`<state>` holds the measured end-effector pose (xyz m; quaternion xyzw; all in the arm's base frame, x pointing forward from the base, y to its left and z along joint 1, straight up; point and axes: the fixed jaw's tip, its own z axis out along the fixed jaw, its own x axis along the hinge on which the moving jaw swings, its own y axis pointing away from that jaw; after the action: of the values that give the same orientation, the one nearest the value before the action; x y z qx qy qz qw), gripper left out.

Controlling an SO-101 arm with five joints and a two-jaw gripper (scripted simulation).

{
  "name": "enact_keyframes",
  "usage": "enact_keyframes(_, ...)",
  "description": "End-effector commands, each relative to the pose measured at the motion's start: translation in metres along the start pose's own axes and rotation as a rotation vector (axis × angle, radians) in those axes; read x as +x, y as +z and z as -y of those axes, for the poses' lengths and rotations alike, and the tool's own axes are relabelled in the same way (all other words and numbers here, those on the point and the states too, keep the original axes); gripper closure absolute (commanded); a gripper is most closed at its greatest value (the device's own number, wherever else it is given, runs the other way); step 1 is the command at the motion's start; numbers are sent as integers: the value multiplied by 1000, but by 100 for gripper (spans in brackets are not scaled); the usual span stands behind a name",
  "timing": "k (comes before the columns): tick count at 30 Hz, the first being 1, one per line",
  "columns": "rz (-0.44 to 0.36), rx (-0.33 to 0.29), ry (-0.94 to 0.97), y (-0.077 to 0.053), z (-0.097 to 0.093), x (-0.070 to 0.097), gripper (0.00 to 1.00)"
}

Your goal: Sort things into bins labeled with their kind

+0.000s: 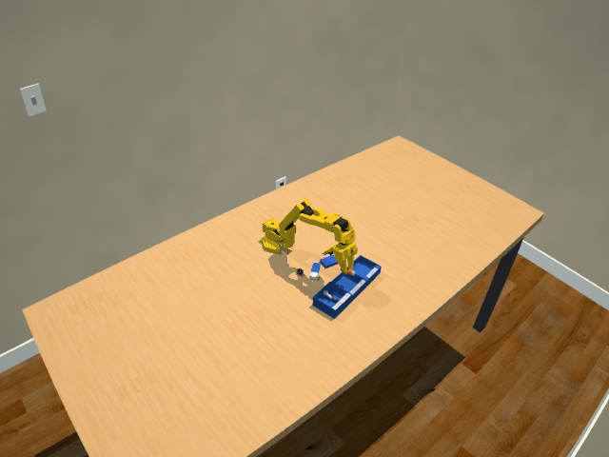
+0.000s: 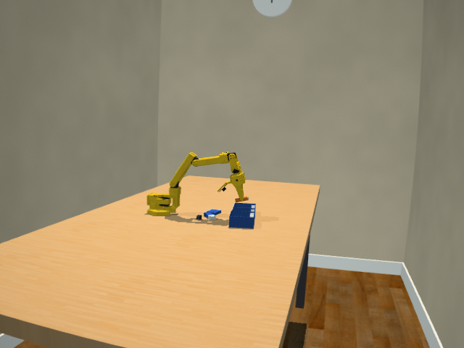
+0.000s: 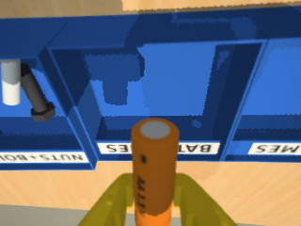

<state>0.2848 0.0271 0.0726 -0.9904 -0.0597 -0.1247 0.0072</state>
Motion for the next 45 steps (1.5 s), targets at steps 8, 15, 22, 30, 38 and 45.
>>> enact_keyframes(8,-60,-2,0,-7,-3,8,100)
enact_keyframes(15,-60,-2,0,-2,-3,7,100)
enact_keyframes(22,-60,-2,0,3,-3,5,100)
enact_keyframes(30,-60,-2,0,4,-3,5,100)
enact_keyframes(38,-60,-2,0,7,-3,5,100)
enact_keyframes(45,-60,-2,0,13,-3,4,100)
